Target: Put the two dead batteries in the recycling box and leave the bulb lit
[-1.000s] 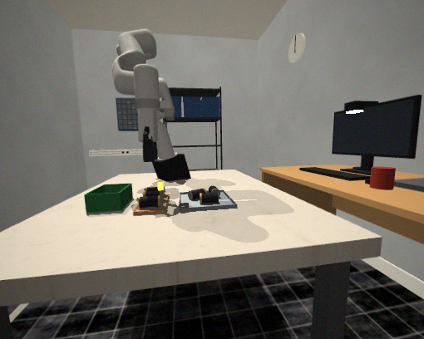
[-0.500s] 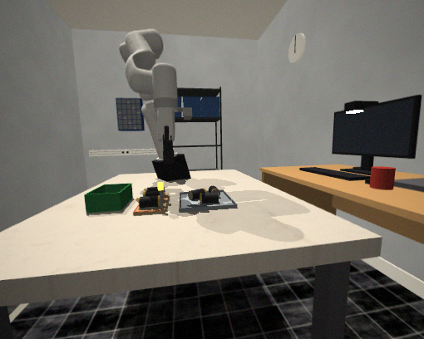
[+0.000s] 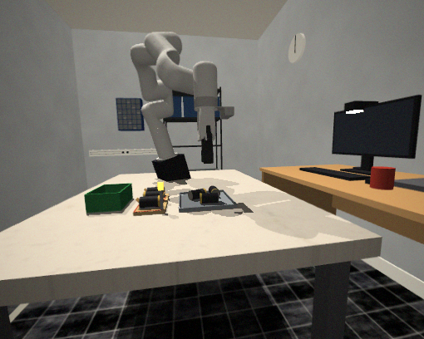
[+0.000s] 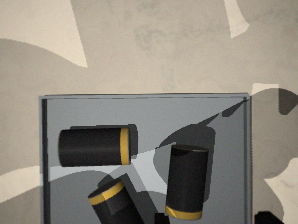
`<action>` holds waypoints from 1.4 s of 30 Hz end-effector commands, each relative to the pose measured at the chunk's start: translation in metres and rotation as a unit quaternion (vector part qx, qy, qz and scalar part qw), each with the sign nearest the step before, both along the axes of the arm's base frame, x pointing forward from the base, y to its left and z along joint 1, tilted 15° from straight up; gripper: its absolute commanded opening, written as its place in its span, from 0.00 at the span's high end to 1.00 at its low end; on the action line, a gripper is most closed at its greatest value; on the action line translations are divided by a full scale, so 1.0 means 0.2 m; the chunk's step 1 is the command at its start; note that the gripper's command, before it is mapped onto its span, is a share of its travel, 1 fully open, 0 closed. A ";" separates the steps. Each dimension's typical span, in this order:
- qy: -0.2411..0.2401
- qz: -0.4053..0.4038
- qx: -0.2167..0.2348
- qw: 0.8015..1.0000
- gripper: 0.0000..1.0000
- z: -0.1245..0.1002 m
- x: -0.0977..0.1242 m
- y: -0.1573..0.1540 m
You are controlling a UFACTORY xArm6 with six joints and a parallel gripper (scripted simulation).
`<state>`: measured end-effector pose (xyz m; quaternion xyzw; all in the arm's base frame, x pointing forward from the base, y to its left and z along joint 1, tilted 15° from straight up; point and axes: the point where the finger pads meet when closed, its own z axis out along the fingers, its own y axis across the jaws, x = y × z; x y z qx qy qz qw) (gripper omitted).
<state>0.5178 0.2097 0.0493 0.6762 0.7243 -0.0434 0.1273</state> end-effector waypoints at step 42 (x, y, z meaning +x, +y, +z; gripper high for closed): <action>0.042 0.177 -0.023 0.983 0.49 0.01 0.01 0.02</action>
